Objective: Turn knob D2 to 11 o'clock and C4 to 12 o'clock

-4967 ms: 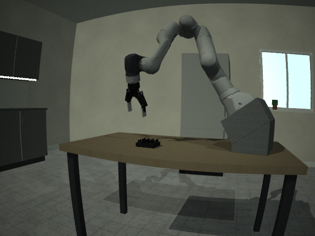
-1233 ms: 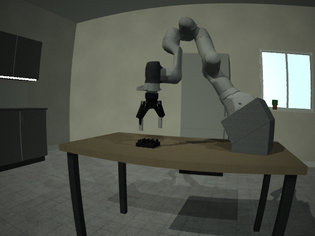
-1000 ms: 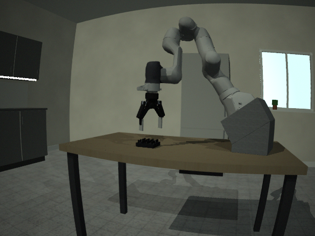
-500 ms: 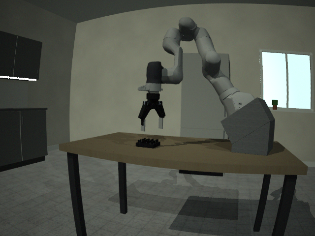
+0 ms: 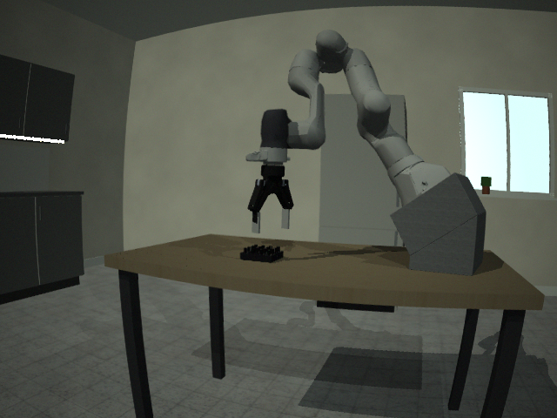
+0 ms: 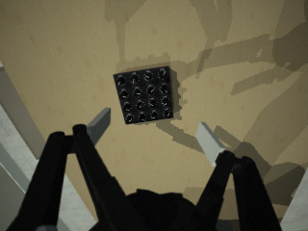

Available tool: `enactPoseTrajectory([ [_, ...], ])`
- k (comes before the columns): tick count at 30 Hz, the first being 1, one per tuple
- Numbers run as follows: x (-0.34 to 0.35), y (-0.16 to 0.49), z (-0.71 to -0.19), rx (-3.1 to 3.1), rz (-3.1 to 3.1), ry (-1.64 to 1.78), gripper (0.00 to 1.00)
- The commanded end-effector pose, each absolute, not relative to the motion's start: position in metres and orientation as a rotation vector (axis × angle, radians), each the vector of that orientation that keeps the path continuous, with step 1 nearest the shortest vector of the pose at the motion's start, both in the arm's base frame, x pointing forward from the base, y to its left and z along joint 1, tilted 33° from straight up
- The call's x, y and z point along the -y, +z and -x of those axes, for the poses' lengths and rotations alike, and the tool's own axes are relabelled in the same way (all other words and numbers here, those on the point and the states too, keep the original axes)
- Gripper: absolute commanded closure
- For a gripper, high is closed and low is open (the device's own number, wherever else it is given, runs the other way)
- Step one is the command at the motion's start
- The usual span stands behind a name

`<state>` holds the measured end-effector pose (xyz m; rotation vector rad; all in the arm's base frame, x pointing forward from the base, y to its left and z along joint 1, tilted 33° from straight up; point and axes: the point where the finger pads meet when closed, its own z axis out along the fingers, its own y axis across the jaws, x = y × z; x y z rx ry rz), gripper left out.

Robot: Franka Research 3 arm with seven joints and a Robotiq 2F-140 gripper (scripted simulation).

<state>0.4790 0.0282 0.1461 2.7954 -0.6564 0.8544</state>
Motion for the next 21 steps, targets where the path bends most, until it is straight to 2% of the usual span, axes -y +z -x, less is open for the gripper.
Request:
enactPoseTrajectory([
  [1, -0.0297, 0.1443, -0.4777, 0.610, -2.804, 0.846, 0.00],
  [21, -0.0341, 0.1393, -0.4728, 0.539, -2.821, 0.831, 0.00],
])
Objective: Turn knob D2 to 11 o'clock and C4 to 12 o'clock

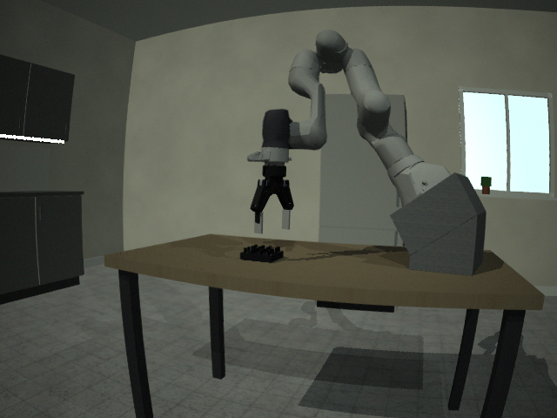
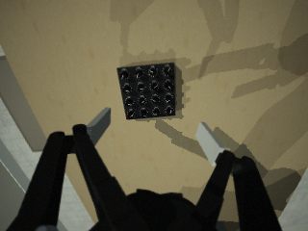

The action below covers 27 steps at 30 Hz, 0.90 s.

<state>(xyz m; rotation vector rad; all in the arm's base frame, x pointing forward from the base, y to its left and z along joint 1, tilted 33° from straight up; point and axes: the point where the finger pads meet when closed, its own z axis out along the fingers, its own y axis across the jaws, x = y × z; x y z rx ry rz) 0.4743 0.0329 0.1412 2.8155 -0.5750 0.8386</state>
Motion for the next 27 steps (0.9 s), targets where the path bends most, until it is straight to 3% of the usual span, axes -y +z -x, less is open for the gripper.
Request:
enactPoseTrajectory([
  [1, -0.0341, 0.1393, -0.4728, 0.539, -2.821, 0.831, 0.00],
  [27, -0.0385, 0.1343, -0.4676, 0.467, -2.837, 0.815, 0.00],
])
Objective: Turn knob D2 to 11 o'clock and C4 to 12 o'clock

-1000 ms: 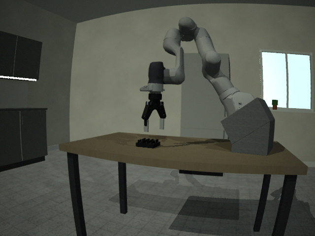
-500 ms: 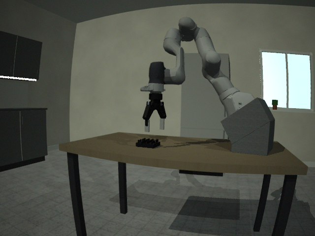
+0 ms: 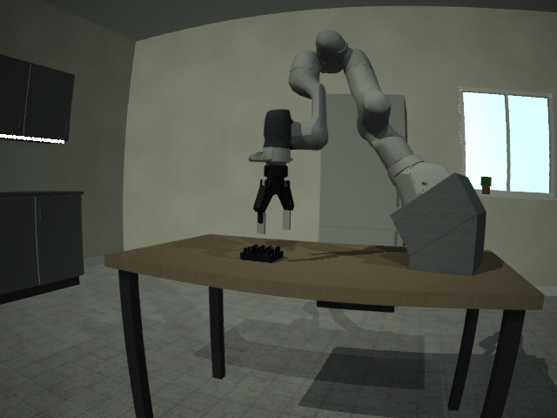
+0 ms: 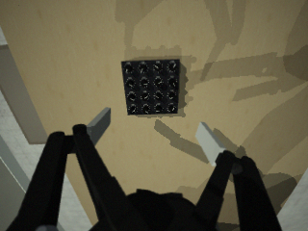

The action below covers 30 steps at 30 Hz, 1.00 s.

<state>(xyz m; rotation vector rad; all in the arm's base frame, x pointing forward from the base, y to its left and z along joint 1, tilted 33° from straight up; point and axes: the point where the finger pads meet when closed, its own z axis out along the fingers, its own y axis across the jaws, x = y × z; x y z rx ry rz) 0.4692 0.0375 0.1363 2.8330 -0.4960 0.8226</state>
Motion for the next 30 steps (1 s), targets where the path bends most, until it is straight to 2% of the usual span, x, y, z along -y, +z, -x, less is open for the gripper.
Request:
enactPoseTrajectory([
  [1, -0.0385, 0.1343, -0.4676, 0.467, -2.837, 0.815, 0.00],
  [30, -0.0392, 0.1335, -0.4667, 0.455, -2.840, 0.813, 0.00],
])
